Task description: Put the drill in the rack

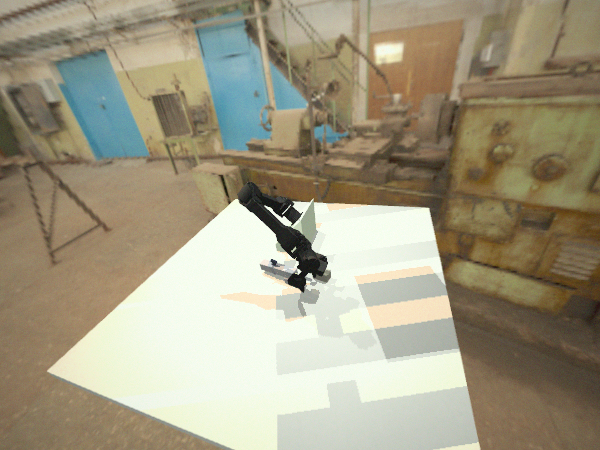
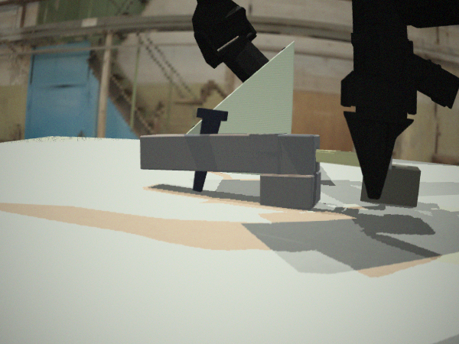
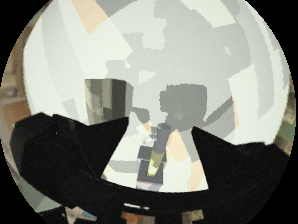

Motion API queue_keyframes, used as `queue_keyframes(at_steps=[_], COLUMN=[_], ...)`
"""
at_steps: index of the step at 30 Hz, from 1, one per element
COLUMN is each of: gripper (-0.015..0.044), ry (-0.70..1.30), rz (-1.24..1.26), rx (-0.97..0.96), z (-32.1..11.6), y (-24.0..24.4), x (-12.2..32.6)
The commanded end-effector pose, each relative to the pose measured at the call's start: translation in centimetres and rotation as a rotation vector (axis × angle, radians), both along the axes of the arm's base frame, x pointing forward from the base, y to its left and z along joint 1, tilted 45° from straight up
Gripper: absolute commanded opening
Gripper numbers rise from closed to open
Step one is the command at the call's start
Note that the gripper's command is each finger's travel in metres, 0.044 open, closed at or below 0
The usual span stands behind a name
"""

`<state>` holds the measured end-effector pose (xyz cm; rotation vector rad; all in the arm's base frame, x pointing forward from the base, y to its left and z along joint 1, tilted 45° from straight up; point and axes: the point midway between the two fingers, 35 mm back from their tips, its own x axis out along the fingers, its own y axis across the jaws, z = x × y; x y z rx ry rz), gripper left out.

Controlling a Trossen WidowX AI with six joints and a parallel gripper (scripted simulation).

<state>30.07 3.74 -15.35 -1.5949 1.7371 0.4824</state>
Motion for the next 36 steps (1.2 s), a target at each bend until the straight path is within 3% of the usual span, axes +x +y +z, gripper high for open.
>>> queue_keyframes(at_steps=[1,36], gripper=[0.0440,0.0440], ry=[0.004,0.004], rz=[0.002,0.002], rx=[-0.005,-0.006], z=[0.08,0.25], y=[-0.30,-0.83], x=[-0.11,-0.26])
